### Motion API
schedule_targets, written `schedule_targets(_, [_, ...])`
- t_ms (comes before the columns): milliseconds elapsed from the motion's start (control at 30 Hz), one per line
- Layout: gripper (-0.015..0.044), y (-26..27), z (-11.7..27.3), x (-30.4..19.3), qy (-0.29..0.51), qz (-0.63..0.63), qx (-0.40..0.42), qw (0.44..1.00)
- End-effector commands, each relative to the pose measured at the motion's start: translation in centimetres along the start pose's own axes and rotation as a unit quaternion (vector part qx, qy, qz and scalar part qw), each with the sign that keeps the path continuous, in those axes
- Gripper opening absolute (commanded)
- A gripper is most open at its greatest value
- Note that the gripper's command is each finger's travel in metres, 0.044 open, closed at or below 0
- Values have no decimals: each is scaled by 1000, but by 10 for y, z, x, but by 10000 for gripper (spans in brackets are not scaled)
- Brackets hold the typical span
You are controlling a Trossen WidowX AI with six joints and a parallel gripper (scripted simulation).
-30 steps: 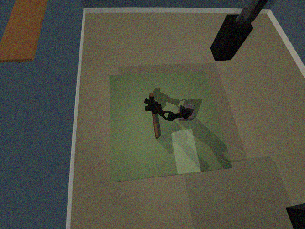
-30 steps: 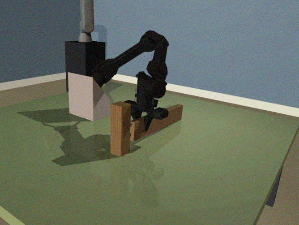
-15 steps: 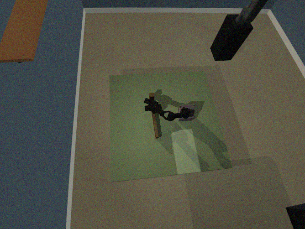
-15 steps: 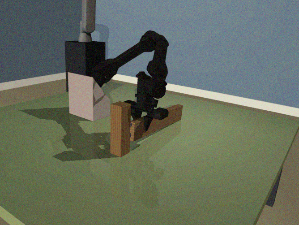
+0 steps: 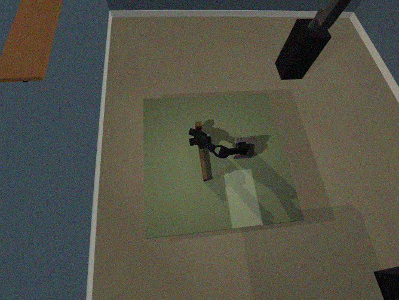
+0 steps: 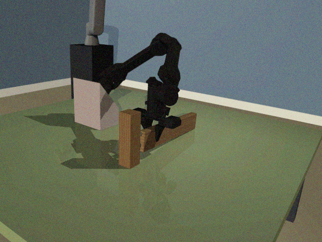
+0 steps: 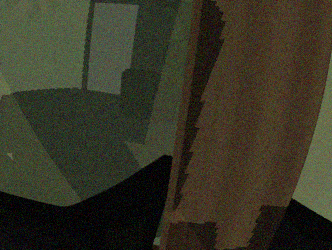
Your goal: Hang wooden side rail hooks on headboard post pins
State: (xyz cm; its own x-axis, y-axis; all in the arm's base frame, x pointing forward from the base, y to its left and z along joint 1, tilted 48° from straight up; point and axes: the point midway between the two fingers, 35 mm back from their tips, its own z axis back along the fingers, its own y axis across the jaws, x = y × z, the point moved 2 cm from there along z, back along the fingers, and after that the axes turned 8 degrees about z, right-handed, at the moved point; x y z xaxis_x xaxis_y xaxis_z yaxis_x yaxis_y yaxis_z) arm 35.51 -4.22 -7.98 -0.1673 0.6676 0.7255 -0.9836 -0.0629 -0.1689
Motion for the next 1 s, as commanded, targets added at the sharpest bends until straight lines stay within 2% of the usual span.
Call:
schedule_targets(0, [0,1,3,-4,3,0,-5,1000])
schedule_targets(967, [0,1,4,-6,3,0,-5,1000])
